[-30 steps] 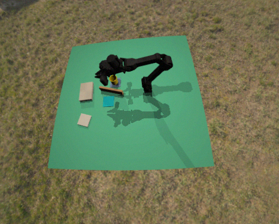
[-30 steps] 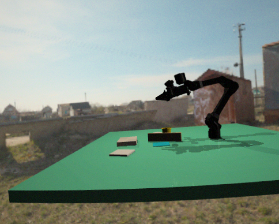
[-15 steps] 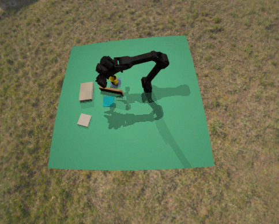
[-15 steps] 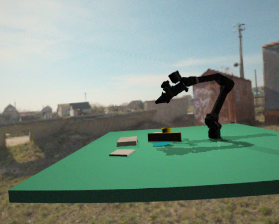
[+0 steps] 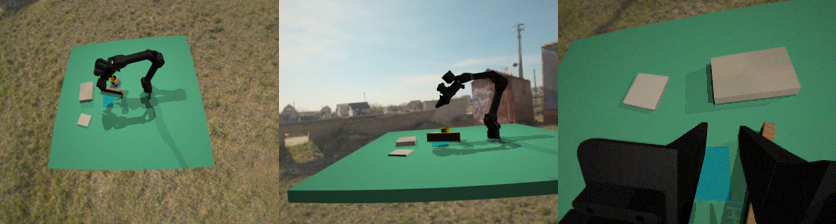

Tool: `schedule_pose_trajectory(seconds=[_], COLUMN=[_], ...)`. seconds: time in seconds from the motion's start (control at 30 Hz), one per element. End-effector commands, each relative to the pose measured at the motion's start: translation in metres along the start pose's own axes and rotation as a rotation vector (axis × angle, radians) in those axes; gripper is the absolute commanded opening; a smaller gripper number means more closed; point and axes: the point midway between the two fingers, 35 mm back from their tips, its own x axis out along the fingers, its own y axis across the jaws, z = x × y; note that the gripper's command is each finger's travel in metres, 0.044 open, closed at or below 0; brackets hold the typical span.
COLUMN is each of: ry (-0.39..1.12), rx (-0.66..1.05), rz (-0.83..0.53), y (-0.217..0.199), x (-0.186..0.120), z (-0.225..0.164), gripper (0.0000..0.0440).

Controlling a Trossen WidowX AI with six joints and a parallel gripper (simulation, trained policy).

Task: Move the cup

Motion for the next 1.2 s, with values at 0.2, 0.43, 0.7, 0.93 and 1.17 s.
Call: schedule_pose_trajectory(seconds=[0.2, 0.43, 0.7, 0.93, 1.17], ry=[0.143, 0.252, 0.375, 0.480, 0.582], rx=[0.003, -0.007, -0.025, -0.048, -0.078], rz=[-0.048, -0.088, -0.131, -0.167, -0.197], y=[-0.004, -0.010, -0.018, -0.028, -0.041], x=[0.006, 0.008, 0.009, 0.011, 0.014], z=[-0.012, -0.021, -0.031, -0.039, -0.047], gripper=[0.0125, 0.0134, 0.0139, 0.0129, 0.0123])
